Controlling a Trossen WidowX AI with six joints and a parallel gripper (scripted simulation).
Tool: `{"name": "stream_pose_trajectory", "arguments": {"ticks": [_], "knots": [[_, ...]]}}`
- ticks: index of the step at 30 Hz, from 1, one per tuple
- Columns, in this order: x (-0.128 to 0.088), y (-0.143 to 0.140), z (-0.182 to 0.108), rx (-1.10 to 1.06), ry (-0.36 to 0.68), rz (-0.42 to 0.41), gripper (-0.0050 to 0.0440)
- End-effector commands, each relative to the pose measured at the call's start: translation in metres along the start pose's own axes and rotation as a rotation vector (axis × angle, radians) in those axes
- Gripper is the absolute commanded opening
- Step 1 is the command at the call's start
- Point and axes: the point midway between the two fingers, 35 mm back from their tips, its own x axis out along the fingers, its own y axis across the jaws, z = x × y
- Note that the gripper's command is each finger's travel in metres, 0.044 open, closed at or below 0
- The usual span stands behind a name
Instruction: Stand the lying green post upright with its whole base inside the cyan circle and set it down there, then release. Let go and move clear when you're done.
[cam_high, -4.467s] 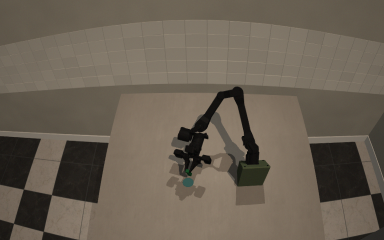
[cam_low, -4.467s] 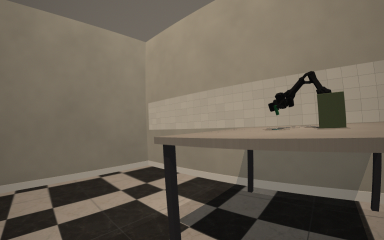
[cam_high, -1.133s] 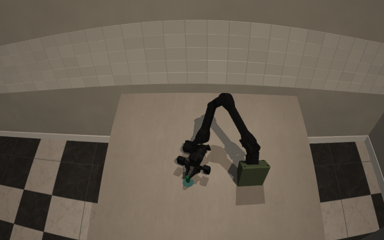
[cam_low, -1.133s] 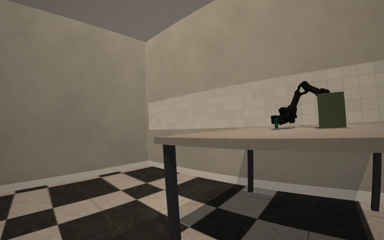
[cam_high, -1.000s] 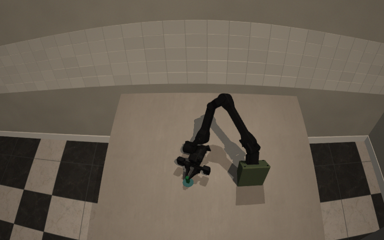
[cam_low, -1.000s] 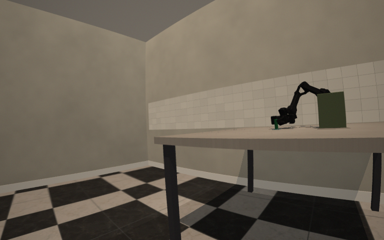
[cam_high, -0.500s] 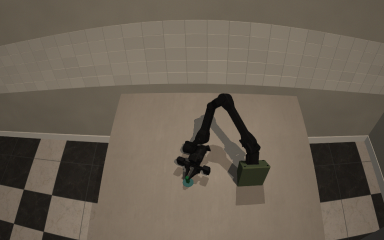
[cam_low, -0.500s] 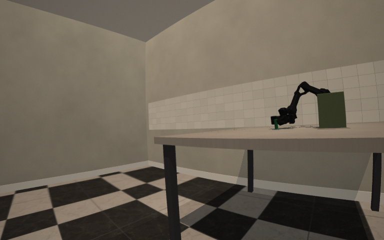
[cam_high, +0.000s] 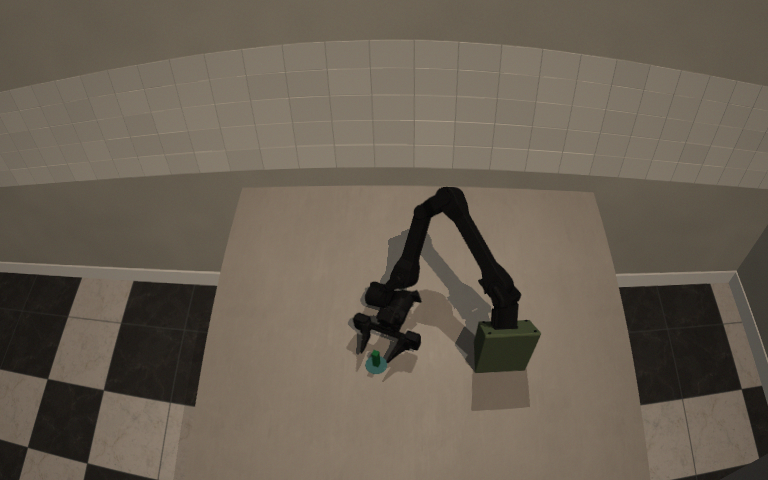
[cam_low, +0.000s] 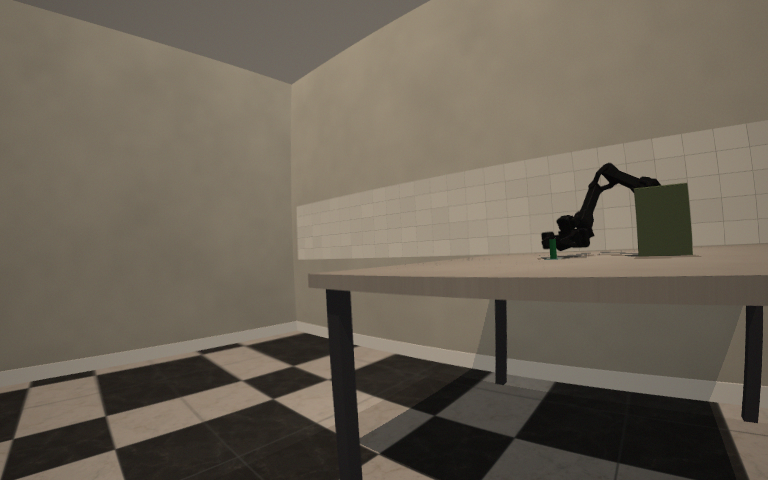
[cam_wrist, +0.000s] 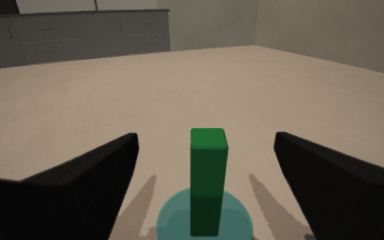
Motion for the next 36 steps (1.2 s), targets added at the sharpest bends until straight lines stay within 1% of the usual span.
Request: {"name": "stream_pose_trajectory", "arguments": {"ticks": [1,6,9,14,16,22,23,24,26,30,32,34,36], "knots": [[-0.001,-0.002,0.001,-0.008,0.000,-0.005,0.0400],[0.001,0.000,0.001,-0.002,-0.002,0.003,0.0400],[-0.005,-0.003,0.020,-0.009,0.005,-0.002,0.0400],[-0.015,-0.002,0.074,-0.013,0.002,-0.004,0.0400],[-0.017,0.000,0.087,-0.014,0.000,-0.005,0.0400],[-0.018,0.002,0.091,-0.009,0.003,0.000,0.0400],[-0.017,-0.002,0.092,-0.006,0.016,0.003,0.0400],[-0.015,-0.005,0.092,0.004,0.038,0.014,0.0400],[-0.003,0.001,0.086,0.068,0.112,0.085,0.0400],[0.014,0.009,0.083,0.172,0.337,0.204,0.0400],[0.020,0.010,0.083,0.198,0.445,0.230,0.0400],[0.022,0.012,0.083,0.216,0.524,0.250,0.0400],[0.022,0.012,0.083,0.216,0.524,0.250,0.0400]]}}
